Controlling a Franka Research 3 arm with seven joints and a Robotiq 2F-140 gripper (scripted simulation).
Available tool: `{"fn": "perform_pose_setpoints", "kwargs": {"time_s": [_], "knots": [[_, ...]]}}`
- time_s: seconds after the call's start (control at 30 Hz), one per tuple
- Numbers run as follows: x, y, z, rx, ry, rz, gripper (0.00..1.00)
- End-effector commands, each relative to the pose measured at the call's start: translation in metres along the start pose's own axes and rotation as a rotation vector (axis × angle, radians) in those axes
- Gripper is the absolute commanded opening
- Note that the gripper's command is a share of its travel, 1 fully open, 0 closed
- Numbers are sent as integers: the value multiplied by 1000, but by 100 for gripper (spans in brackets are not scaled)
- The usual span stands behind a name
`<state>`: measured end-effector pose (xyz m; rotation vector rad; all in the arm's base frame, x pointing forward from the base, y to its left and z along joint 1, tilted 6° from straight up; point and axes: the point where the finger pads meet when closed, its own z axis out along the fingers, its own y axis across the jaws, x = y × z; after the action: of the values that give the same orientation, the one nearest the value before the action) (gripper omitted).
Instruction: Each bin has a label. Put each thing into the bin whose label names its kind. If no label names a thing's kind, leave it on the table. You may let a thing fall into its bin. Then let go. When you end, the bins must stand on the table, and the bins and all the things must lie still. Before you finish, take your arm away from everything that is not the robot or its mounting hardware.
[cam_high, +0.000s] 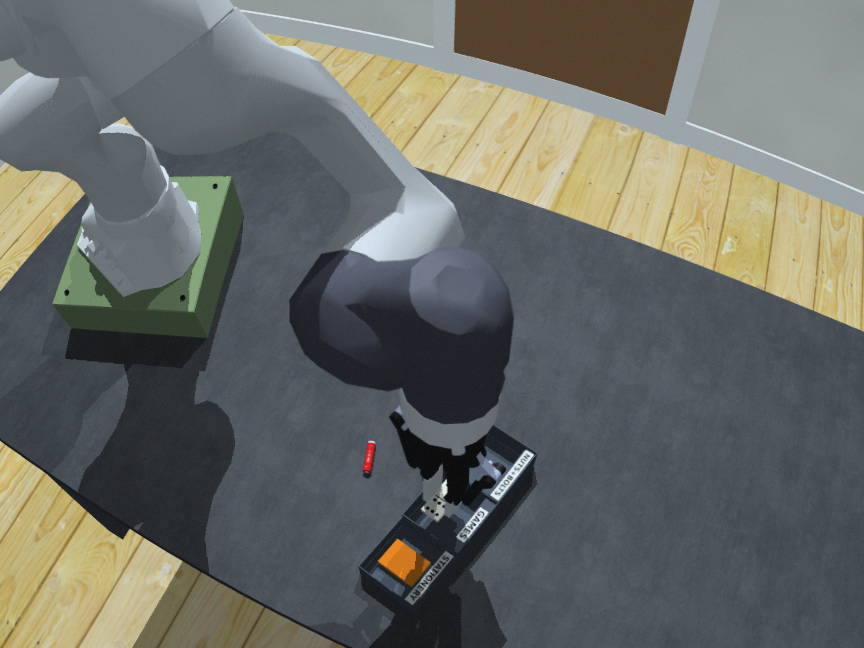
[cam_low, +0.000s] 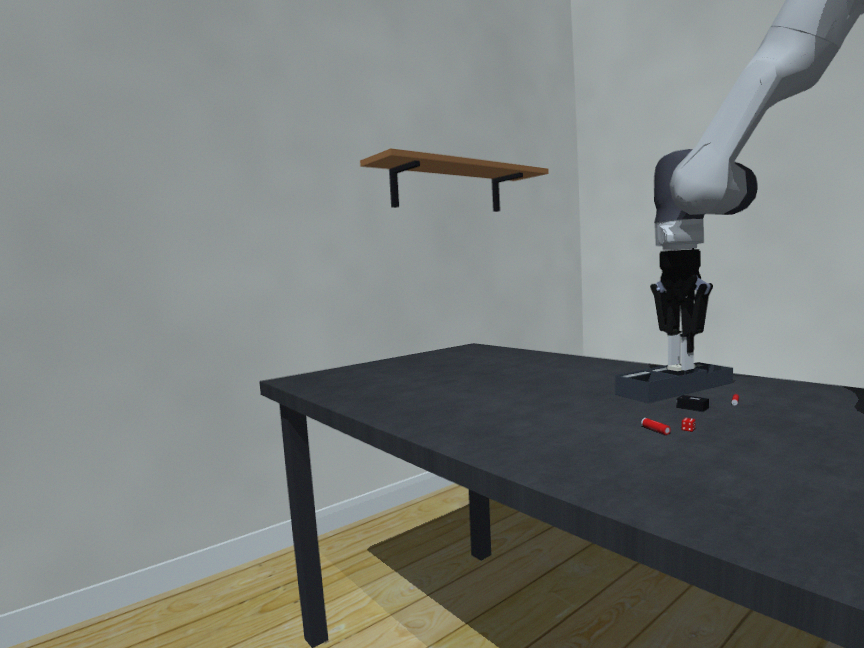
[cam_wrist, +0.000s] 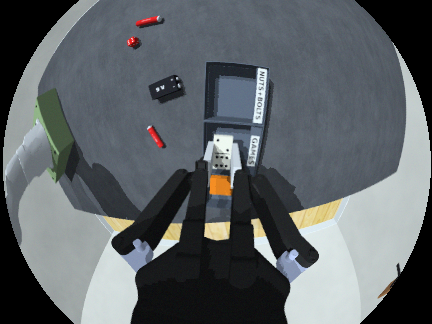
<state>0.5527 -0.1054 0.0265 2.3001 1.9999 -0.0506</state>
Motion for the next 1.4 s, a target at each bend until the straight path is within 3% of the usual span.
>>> {"fn": "perform_pose_setpoints", "kwargs": {"time_s": [0.0, 0.43, 1.07, 1.1, 1.37], "knots": [[0, 4, 6, -11, -1, -2, 13], [0, 4, 28, -11, -1, -2, 13], [0, 7, 28, -11, -1, -2, 13], [0, 7, 28, -11, -1, -2, 19], [0, 7, 28, -11, -1, -2, 19]]}}
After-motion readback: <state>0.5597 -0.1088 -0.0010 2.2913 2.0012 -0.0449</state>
